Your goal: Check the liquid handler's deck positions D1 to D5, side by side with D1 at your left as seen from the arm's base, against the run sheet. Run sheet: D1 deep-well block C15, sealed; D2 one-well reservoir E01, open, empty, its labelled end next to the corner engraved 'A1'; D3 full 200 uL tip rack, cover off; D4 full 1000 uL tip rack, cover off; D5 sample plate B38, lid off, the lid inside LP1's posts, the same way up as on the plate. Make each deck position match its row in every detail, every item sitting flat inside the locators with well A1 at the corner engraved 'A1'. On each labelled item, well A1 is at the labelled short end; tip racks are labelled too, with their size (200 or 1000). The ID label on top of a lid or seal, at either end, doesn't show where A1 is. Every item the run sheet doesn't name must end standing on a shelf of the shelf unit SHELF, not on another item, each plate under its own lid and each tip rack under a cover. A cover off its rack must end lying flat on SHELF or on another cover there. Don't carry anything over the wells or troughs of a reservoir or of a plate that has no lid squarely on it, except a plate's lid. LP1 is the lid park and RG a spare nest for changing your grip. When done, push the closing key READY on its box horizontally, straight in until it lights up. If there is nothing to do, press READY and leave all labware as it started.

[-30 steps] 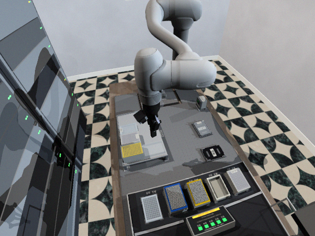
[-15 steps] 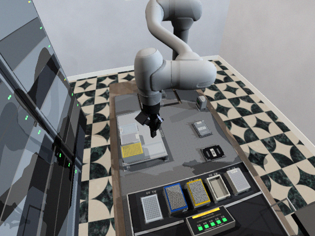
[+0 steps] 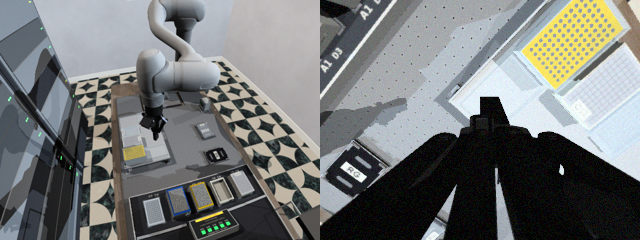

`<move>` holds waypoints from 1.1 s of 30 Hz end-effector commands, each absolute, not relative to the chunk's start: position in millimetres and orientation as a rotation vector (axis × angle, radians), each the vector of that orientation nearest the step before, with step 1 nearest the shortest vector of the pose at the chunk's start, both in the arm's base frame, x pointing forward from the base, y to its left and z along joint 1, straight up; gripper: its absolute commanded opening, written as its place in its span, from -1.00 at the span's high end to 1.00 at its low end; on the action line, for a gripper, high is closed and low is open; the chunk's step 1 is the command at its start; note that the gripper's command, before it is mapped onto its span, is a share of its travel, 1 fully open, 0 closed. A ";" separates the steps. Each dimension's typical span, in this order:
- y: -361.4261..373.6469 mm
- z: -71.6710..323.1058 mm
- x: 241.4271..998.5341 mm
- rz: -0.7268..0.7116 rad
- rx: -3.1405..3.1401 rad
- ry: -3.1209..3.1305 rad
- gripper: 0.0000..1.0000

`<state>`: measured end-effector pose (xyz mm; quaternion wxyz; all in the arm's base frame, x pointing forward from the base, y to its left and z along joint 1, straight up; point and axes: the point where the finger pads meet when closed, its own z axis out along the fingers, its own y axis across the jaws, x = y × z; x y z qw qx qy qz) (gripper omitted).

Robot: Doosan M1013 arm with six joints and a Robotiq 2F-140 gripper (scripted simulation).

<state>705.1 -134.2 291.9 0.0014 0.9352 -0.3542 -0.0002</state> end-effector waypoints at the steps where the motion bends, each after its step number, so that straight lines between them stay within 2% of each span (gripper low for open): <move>1: -133.4 292.9 722.9 0.000 2.981 -0.989 0.80; 8: -132.7 293.3 745.8 0.000 3.027 -0.839 0.80; 33: -132.7 293.4 745.8 0.000 3.138 -0.127 0.80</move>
